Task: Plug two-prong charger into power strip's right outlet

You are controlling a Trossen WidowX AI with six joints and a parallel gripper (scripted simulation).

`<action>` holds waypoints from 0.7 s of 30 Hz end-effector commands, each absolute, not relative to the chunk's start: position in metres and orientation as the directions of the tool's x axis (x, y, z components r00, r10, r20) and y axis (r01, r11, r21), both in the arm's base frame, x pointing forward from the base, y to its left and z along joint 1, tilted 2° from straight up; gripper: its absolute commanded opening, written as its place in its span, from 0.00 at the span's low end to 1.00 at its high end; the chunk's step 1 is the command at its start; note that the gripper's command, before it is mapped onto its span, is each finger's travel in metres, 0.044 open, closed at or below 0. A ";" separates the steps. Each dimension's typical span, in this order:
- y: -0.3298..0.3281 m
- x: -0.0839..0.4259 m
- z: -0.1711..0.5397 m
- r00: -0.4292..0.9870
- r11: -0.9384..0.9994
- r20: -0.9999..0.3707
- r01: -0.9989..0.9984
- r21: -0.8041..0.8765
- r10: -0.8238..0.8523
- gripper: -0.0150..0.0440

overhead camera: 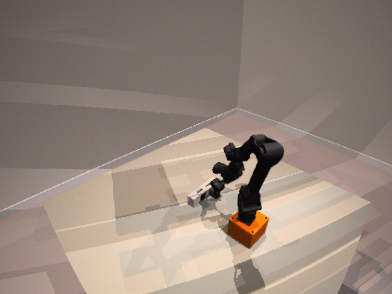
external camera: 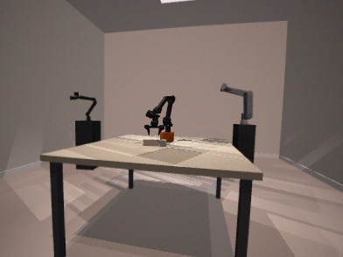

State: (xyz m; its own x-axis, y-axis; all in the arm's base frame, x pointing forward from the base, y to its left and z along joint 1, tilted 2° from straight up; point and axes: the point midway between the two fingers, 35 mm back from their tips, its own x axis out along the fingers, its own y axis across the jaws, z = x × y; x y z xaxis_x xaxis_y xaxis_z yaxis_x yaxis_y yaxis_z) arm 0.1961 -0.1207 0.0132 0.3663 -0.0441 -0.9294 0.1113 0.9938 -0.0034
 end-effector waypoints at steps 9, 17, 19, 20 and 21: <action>-0.118 0.197 0.032 0.499 0.996 -0.864 0.091 -0.024 -0.066 1.00; -0.118 0.197 0.032 0.499 0.996 -0.864 0.091 -0.024 -0.066 1.00; -0.118 0.197 0.032 0.499 0.996 -0.864 0.091 -0.024 -0.066 1.00; -0.118 0.197 0.032 0.499 0.996 -0.864 0.091 -0.024 -0.066 1.00; -0.118 0.197 0.032 0.499 0.996 -0.864 0.091 -0.024 -0.066 1.00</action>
